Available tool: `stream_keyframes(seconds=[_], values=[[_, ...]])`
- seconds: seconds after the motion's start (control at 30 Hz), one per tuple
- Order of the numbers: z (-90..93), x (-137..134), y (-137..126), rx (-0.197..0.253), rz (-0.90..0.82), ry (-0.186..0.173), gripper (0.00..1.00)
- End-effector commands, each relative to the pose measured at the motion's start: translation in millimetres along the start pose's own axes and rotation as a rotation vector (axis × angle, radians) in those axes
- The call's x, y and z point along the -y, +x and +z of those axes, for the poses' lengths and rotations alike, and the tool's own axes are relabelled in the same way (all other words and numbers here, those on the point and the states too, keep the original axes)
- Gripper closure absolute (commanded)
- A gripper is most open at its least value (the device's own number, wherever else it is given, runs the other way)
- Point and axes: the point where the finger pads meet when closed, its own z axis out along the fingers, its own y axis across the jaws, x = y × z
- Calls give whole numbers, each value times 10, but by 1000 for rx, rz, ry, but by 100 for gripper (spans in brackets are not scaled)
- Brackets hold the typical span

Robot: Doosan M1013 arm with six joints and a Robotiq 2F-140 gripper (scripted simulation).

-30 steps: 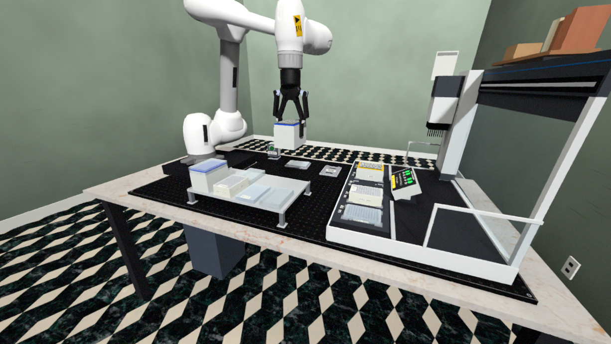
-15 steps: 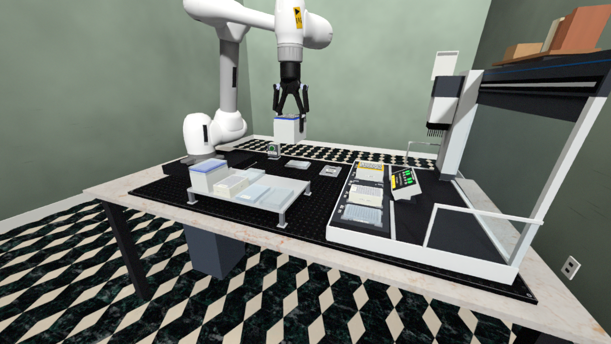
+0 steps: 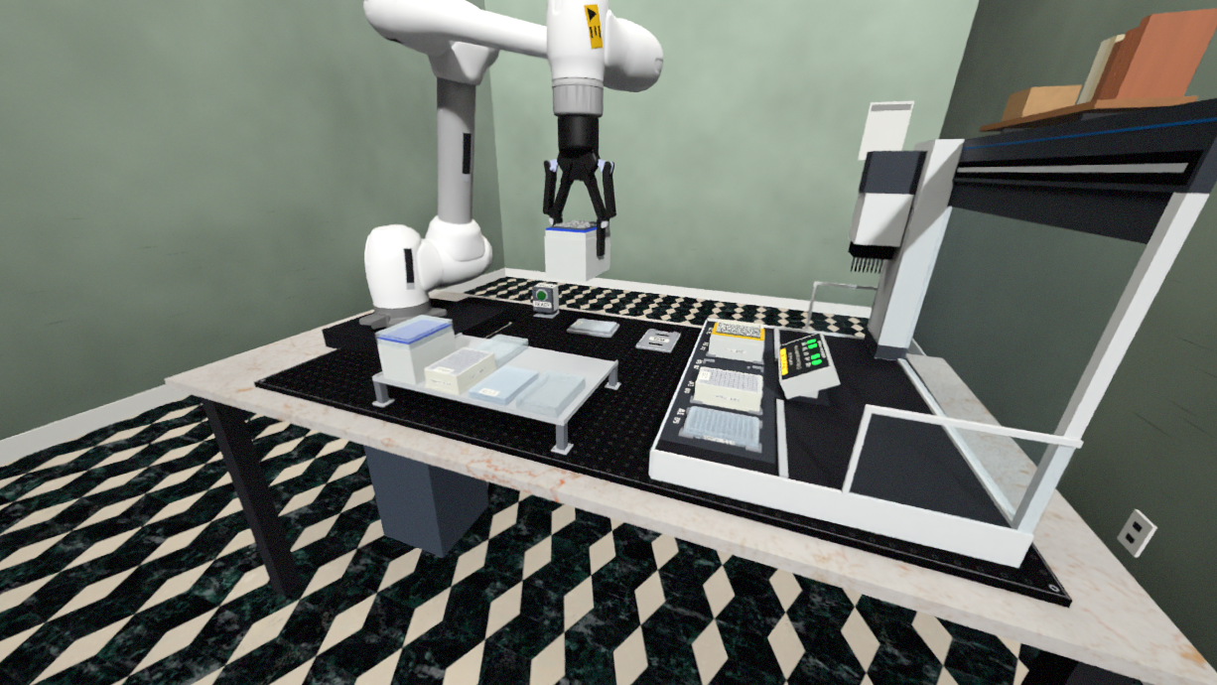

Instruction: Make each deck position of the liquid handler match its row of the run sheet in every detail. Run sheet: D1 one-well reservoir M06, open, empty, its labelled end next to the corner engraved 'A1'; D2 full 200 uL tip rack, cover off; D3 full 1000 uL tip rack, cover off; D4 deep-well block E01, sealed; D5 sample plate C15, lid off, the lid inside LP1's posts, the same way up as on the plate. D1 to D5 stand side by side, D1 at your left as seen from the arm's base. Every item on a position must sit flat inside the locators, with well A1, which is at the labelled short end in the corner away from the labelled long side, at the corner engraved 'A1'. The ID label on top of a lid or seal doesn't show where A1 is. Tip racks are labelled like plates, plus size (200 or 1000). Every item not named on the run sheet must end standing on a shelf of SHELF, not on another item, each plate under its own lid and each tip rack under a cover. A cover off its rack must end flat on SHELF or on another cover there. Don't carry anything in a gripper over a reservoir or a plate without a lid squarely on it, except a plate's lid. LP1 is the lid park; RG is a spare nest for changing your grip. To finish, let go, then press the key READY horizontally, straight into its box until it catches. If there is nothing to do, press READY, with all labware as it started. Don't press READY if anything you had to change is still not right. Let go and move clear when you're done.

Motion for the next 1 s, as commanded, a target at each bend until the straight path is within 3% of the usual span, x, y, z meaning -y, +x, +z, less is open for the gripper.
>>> stream_keyframes(seconds=[0.0,0.97], values=[[-10,5,-58,0,0,2,90],[-10,-4,-1309,0,0,1,90]])
